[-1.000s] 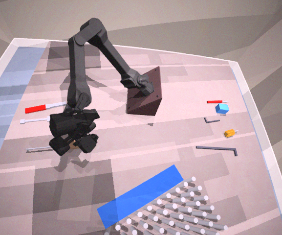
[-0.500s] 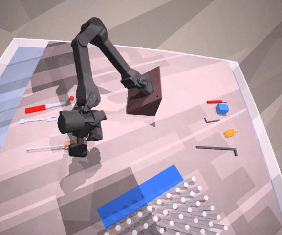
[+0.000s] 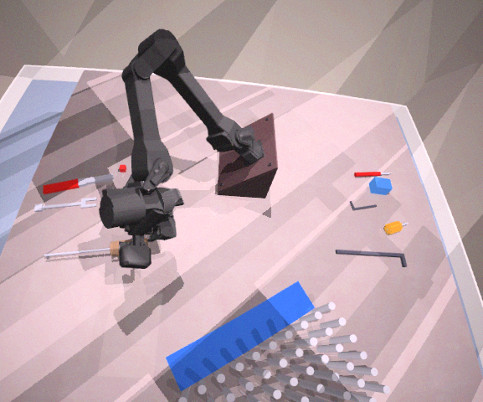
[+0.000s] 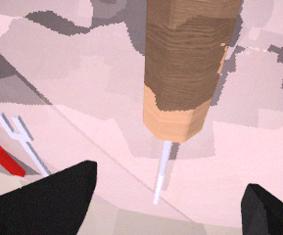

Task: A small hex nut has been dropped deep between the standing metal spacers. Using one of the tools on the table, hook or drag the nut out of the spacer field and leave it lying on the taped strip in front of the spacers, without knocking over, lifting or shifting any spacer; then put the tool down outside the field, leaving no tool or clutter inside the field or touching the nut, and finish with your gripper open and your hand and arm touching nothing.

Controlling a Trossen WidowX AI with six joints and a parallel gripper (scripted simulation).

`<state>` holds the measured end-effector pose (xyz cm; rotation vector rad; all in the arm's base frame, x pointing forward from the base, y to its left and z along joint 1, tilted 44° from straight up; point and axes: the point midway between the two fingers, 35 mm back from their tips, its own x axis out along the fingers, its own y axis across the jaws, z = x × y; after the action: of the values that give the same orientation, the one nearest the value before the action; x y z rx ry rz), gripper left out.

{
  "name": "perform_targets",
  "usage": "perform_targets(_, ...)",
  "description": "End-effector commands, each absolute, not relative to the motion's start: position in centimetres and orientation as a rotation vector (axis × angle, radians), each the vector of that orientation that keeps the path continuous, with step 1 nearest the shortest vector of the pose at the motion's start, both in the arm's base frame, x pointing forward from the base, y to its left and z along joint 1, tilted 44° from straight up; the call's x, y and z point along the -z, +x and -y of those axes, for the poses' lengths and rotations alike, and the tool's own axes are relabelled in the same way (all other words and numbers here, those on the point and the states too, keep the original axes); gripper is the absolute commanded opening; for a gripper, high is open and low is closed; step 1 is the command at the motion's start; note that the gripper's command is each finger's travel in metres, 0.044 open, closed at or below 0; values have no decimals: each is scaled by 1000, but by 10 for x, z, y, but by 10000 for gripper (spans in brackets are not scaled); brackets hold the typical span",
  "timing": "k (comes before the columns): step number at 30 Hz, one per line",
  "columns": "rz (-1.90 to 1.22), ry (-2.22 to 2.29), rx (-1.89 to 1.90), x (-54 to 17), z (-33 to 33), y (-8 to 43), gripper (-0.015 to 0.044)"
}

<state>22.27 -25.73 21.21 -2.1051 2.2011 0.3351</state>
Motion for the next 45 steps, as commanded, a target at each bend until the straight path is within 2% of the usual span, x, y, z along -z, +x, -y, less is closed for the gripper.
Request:
perform_targets(1, -2208, -2103, -336, -212, 258, 222, 280)
perform_targets(45, -2211, -2105, -334, -163, 305, 214, 280)
